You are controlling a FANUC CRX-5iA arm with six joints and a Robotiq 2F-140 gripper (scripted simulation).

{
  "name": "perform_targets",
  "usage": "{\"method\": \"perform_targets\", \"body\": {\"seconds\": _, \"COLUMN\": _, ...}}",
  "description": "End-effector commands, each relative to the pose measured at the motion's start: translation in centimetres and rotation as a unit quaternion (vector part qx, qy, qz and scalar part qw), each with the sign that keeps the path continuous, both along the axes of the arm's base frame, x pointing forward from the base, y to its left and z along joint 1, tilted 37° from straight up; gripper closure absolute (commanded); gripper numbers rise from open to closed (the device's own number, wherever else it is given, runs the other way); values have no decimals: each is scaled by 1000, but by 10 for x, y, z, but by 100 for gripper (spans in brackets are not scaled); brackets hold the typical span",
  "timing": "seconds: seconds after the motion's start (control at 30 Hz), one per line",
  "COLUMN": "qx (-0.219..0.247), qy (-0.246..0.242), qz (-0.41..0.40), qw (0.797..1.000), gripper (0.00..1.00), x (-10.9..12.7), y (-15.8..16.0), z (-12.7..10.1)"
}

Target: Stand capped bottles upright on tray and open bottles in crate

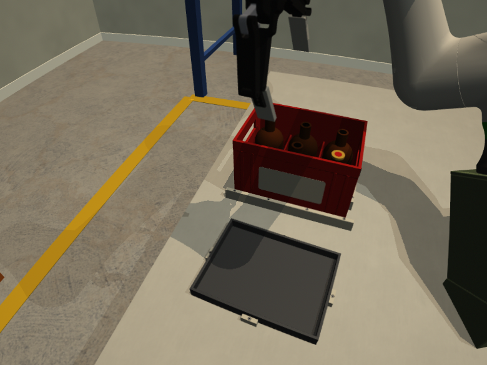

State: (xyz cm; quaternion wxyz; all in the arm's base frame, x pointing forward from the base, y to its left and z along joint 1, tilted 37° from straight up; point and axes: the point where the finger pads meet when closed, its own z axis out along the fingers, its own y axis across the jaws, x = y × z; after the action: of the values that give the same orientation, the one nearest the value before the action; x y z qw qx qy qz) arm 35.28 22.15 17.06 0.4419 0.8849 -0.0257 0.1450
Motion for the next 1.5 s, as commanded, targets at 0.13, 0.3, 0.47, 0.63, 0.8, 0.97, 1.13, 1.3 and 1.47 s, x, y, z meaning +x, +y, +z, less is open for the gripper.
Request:
{"method": "perform_targets", "body": {"seconds": 0.13, "qx": 21, "qy": -28, "qz": -25, "qw": 999, "gripper": 0, "x": -1, "y": -21, "z": -5}}
{"method": "perform_targets", "body": {"seconds": 0.3, "qx": 30, "qy": -39, "qz": -36, "qw": 998, "gripper": 0, "x": 1, "y": -30, "z": -8}}
{"method": "perform_targets", "body": {"seconds": 0.47, "qx": 45, "qy": -59, "qz": -55, "qw": 996, "gripper": 0, "x": 4, "y": -46, "z": -11}}
{"method": "perform_targets", "body": {"seconds": 0.63, "qx": 61, "qy": -79, "qz": -74, "qw": 992, "gripper": 0, "x": 7, "y": -62, "z": -15}}
{"method": "perform_targets", "body": {"seconds": 0.8, "qx": 69, "qy": -91, "qz": -85, "qw": 990, "gripper": 0, "x": 8, "y": -71, "z": -17}}
{"method": "perform_targets", "body": {"seconds": 0.97, "qx": 85, "qy": -111, "qz": -104, "qw": 985, "gripper": 0, "x": 13, "y": -87, "z": -20}}
{"method": "perform_targets", "body": {"seconds": 1.13, "qx": 100, "qy": -131, "qz": -122, "qw": 979, "gripper": 0, "x": 17, "y": -103, "z": -23}}
{"method": "perform_targets", "body": {"seconds": 1.3, "qx": 112, "qy": -147, "qz": -137, "qw": 973, "gripper": 0, "x": 20, "y": -115, "z": -26}}
{"method": "perform_targets", "body": {"seconds": 1.47, "qx": 124, "qy": -162, "qz": -151, "qw": 967, "gripper": 0, "x": 24, "y": -127, "z": -28}}
